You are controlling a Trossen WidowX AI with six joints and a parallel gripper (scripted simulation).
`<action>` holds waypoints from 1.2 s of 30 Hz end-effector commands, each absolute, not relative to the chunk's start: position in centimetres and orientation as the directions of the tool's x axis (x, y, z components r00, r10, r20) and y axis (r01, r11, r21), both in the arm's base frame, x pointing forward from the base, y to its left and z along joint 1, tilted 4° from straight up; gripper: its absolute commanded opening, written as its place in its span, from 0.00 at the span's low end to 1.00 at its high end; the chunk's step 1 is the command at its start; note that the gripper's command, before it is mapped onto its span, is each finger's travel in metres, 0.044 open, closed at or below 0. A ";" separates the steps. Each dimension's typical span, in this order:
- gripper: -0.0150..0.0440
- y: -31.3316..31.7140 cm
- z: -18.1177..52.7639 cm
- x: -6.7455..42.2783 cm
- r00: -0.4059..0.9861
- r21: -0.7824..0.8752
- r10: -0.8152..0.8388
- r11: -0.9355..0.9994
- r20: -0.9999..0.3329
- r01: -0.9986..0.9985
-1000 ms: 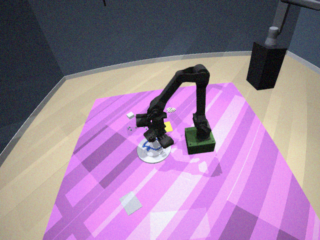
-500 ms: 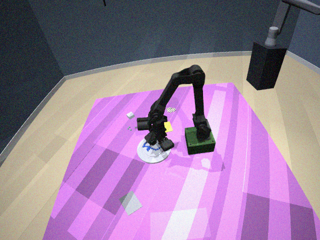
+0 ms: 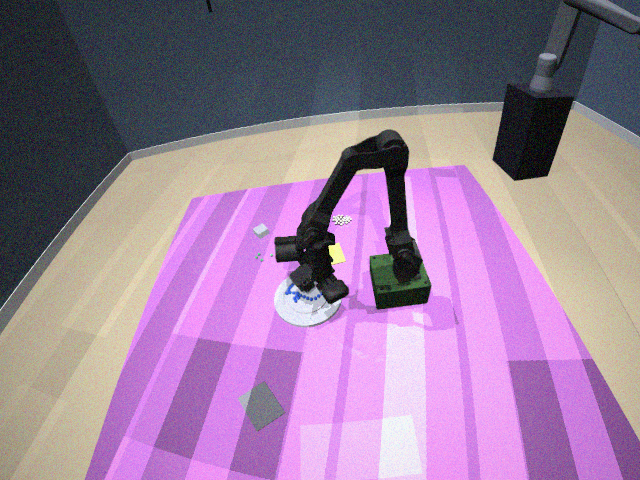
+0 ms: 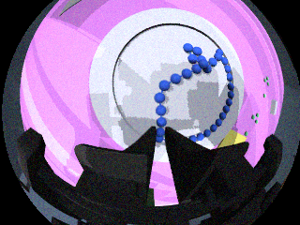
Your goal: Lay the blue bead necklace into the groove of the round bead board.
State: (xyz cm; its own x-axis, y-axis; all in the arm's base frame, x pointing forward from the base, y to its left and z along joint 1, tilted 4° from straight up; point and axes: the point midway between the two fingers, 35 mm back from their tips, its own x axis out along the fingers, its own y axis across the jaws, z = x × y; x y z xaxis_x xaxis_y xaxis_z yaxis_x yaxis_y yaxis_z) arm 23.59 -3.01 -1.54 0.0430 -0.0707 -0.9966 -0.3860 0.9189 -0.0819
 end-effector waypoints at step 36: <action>0.25 -2.7 -1.0 23.0 0.037 -0.081 -0.072 0.918 -0.997 -0.387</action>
State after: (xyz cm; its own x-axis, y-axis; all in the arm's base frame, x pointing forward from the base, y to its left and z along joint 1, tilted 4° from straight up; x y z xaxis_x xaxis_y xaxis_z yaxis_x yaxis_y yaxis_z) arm 23.41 -2.93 -1.09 0.0363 -0.0701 -0.9969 -0.3888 0.9179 -0.0787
